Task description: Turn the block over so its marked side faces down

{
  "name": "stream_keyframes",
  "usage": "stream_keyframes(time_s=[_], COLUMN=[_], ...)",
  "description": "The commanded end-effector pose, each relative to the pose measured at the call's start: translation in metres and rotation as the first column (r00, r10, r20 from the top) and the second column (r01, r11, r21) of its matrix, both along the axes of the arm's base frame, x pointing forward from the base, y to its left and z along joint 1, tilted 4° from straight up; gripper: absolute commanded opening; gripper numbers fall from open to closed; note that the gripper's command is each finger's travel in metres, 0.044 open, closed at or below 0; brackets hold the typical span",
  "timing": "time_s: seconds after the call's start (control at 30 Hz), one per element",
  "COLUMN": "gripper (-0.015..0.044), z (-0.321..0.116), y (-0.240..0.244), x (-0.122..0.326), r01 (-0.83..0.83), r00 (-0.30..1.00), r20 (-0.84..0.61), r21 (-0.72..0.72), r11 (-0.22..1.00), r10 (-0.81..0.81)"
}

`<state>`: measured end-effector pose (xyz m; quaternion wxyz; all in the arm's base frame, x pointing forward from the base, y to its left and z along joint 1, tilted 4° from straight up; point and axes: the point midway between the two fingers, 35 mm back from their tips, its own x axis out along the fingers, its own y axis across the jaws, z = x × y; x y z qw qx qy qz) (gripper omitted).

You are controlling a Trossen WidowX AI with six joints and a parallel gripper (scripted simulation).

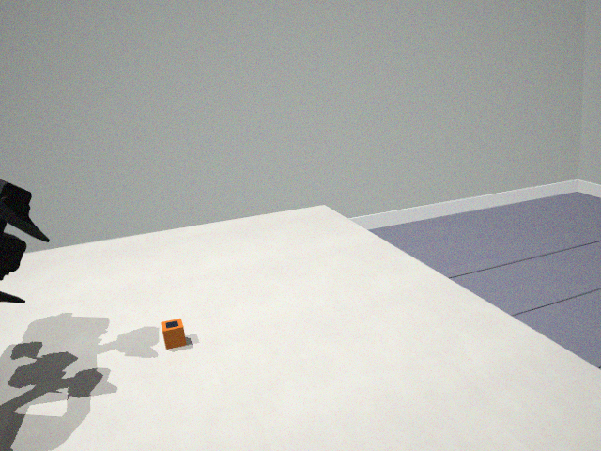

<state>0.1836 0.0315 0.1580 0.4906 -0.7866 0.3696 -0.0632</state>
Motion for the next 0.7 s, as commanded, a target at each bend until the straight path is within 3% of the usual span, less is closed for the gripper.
stream_keyframes(time_s=[0.0, 0.13, 0.27, 0.47, 0.67], gripper=[0.0426, 0.0440, 0.0440, 0.0440, 0.0440], z=[0.000, -0.008, -0.018, -0.029, -0.025], y=[0.000, 0.002, 0.008, 0.014, -0.004], x=[0.001, 0.013, 0.036, 0.092, 0.171], r01=[0.013, 0.272, 0.533, 0.745, 0.707], r00=[1.000, 0.962, 0.846, 0.622, 0.462], r20=[-0.003, -0.088, -0.217, -0.435, -0.627], r21=[0.009, 0.182, 0.371, 0.585, 0.688], r11=[1.000, 0.945, 0.760, 0.321, -0.166], r10=[-0.013, -0.260, -0.487, -0.651, -0.627])
